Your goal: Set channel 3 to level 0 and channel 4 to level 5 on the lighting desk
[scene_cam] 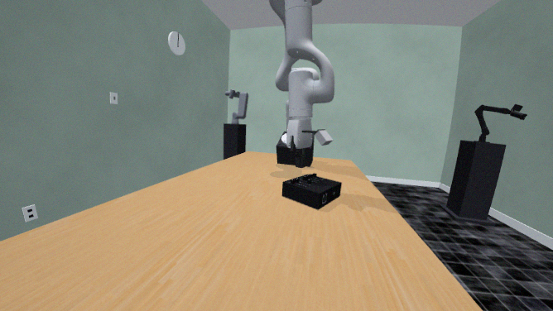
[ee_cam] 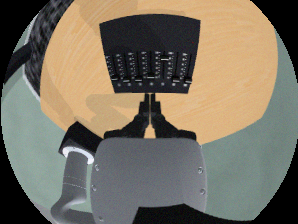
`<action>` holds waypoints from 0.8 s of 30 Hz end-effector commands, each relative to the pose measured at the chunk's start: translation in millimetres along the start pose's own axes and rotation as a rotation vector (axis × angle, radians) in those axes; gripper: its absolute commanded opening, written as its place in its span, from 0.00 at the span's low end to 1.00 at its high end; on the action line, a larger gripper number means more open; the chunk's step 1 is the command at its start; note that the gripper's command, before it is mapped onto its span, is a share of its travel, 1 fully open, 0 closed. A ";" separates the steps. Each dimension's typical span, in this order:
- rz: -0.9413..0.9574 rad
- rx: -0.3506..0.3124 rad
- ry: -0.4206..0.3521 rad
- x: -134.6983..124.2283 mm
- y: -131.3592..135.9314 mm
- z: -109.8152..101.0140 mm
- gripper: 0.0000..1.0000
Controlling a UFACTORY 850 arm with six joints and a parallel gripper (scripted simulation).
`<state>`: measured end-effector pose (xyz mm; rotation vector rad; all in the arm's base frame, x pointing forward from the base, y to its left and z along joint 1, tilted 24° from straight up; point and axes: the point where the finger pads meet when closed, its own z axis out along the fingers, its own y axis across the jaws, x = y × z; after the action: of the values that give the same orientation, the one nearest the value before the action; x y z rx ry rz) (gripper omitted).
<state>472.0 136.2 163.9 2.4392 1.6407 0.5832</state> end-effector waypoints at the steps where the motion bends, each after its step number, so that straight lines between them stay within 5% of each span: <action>1: -0.002 -0.028 -0.058 0.8 0.4 -0.4 0.00; 24: -0.002 -0.028 -0.057 0.4 0.4 3.3 0.00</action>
<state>472.7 136.3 161.6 2.4172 1.6143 0.5661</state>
